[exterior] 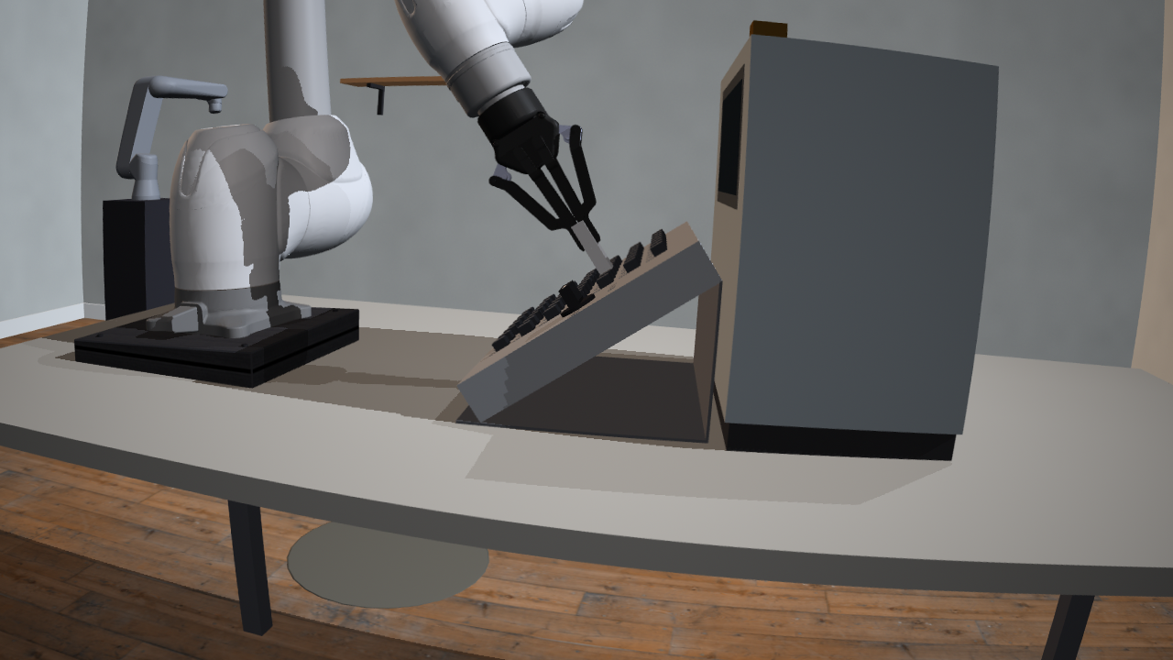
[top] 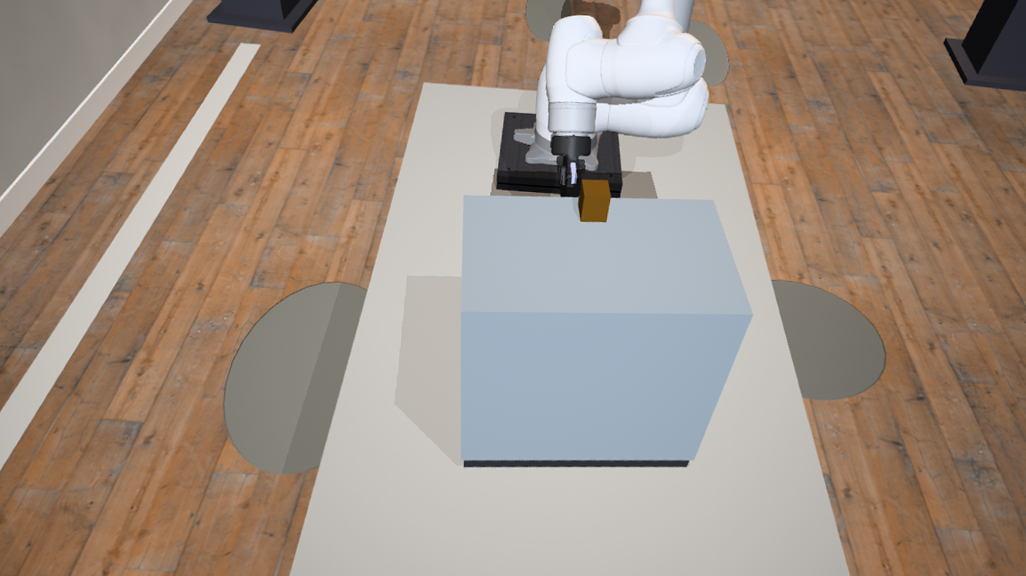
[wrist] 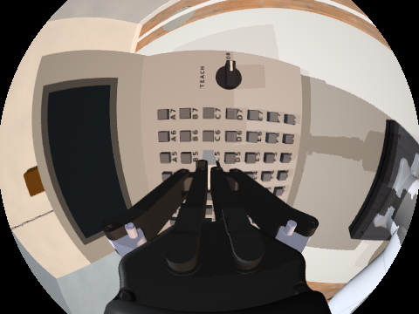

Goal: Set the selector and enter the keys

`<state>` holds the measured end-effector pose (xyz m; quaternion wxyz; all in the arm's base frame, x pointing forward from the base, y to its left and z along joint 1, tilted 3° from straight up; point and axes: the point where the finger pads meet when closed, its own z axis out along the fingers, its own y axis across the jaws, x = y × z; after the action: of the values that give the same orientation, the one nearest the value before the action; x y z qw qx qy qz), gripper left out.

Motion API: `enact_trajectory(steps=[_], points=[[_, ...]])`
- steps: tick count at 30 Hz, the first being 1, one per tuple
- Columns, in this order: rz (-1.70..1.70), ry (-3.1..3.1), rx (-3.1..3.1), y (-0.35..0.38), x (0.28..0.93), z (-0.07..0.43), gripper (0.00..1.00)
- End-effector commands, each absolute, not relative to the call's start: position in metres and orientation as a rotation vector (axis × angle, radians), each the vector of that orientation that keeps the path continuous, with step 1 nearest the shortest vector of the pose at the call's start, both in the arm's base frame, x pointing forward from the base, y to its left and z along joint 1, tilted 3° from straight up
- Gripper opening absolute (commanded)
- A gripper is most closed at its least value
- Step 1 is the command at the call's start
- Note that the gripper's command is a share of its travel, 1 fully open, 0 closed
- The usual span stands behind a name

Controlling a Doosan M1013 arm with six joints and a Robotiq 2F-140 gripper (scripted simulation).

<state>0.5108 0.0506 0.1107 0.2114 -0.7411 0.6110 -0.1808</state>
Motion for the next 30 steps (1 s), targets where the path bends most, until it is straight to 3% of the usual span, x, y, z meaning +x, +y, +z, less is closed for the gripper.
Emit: enact_trajectory(steps=[1, 30], points=[[-0.502, 1.698, -2.059, 0.0508, 0.5118, 0.1092, 0.00], [-0.502, 1.698, -2.059, 0.0511, 0.5136, 0.1062, 0.00]])
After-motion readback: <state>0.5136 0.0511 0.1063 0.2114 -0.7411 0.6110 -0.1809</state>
